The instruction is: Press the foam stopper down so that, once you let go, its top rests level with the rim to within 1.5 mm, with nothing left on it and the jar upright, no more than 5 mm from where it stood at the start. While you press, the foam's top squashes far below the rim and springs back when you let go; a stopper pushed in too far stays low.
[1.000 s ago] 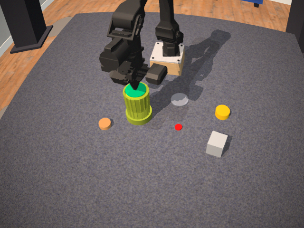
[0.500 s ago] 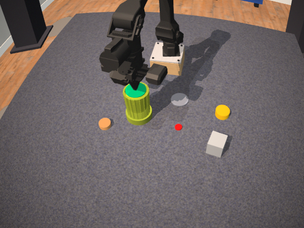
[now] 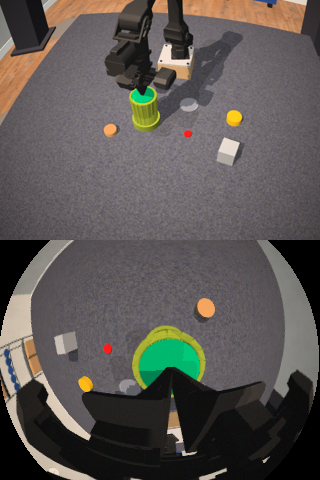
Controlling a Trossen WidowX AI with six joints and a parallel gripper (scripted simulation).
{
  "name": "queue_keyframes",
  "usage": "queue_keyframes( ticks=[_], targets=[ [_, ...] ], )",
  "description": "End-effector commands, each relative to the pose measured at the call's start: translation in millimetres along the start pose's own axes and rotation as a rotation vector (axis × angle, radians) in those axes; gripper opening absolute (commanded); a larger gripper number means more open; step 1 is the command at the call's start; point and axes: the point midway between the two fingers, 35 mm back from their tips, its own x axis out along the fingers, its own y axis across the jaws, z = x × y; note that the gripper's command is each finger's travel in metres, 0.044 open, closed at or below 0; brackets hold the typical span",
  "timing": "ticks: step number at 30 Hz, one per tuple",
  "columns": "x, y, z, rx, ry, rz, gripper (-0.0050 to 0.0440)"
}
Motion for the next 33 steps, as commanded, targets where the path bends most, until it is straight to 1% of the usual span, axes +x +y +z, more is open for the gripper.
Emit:
queue_keyframes(
  ticks=[1, 33],
  targets=[
    [4.6, 0.9, -4.4, 0.001, 0.017, 0.005, 0.0000],
    [7.9, 0.9, -4.7, 0.001, 0.017, 0.005, 0.0000]
  ],
)
